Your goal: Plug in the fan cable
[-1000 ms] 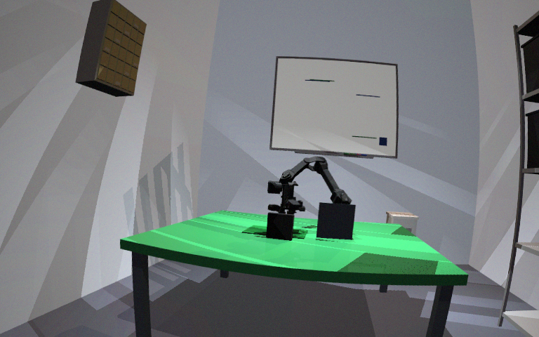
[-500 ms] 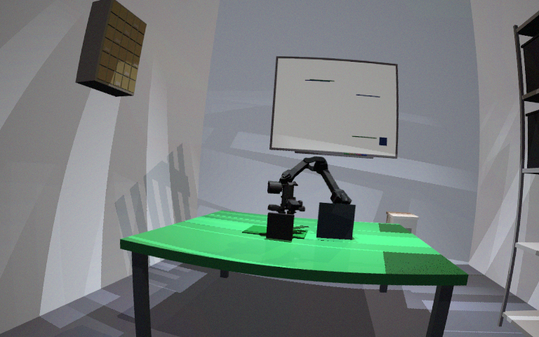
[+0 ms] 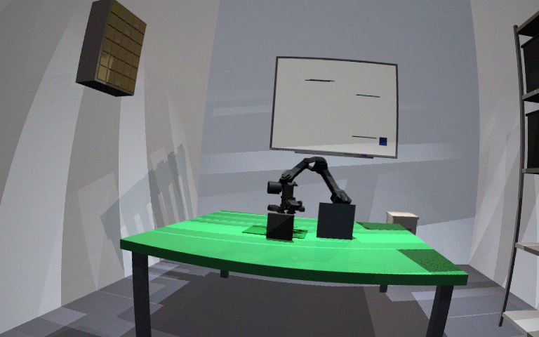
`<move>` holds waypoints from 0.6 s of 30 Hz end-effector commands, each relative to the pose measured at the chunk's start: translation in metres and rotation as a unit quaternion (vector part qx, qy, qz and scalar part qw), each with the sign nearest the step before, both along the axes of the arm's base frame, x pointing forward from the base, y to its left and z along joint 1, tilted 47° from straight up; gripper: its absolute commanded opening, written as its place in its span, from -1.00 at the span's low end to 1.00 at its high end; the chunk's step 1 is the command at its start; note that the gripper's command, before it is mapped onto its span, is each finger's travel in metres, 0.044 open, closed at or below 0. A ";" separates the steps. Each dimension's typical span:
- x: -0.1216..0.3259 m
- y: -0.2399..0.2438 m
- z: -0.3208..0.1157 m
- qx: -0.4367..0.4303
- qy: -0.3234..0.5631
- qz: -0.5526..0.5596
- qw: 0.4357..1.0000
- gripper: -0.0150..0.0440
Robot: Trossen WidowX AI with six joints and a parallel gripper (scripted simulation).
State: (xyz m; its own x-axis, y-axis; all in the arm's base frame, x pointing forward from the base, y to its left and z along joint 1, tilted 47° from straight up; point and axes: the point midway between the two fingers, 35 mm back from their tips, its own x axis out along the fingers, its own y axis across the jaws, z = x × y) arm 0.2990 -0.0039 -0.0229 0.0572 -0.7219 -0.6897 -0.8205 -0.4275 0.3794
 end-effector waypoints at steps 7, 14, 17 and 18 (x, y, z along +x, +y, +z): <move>-0.001 -0.002 -0.002 -0.002 0.002 0.003 1.000 -0.49; -0.002 -0.003 -0.003 -0.002 0.003 0.004 1.000 -0.49; -0.002 -0.004 -0.003 -0.003 0.003 0.004 1.000 -0.49; -0.002 -0.004 -0.003 -0.003 0.003 0.004 1.000 -0.49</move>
